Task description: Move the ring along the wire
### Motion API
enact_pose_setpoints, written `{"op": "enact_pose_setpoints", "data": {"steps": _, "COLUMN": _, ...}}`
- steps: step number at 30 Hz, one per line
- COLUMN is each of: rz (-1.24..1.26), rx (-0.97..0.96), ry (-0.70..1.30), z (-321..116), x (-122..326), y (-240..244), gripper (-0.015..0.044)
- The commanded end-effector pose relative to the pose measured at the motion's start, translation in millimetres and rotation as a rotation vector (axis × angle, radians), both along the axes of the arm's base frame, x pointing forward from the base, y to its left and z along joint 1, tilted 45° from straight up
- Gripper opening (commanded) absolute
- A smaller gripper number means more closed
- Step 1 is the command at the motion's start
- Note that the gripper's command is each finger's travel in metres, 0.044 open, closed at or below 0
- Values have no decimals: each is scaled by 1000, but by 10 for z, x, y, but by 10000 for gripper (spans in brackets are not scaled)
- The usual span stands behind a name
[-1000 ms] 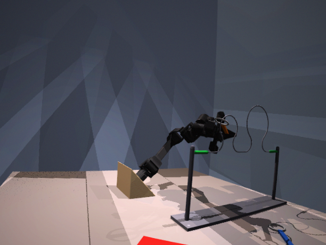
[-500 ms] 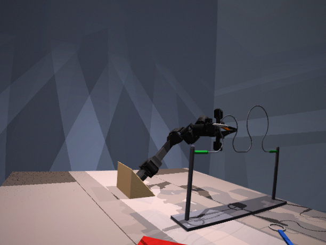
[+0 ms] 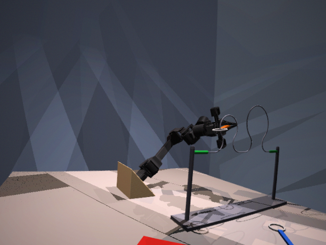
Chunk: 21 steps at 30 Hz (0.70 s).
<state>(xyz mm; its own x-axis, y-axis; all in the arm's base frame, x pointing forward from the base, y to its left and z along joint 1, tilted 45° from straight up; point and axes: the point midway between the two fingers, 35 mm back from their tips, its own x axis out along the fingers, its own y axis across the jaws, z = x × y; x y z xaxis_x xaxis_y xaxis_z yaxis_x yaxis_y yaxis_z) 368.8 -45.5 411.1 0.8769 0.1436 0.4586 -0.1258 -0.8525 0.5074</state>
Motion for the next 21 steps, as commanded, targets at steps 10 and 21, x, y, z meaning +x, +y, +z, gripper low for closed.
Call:
{"op": "enact_pose_setpoints", "data": {"steps": 10, "rz": -5, "rx": 232, "ry": -12, "z": 73, "x": -5, "y": -115, "gripper": -150}}
{"op": "enact_pose_setpoints", "data": {"steps": 21, "rz": -5, "rx": 281, "ry": -15, "z": 73, "x": -5, "y": -63, "gripper": -150}}
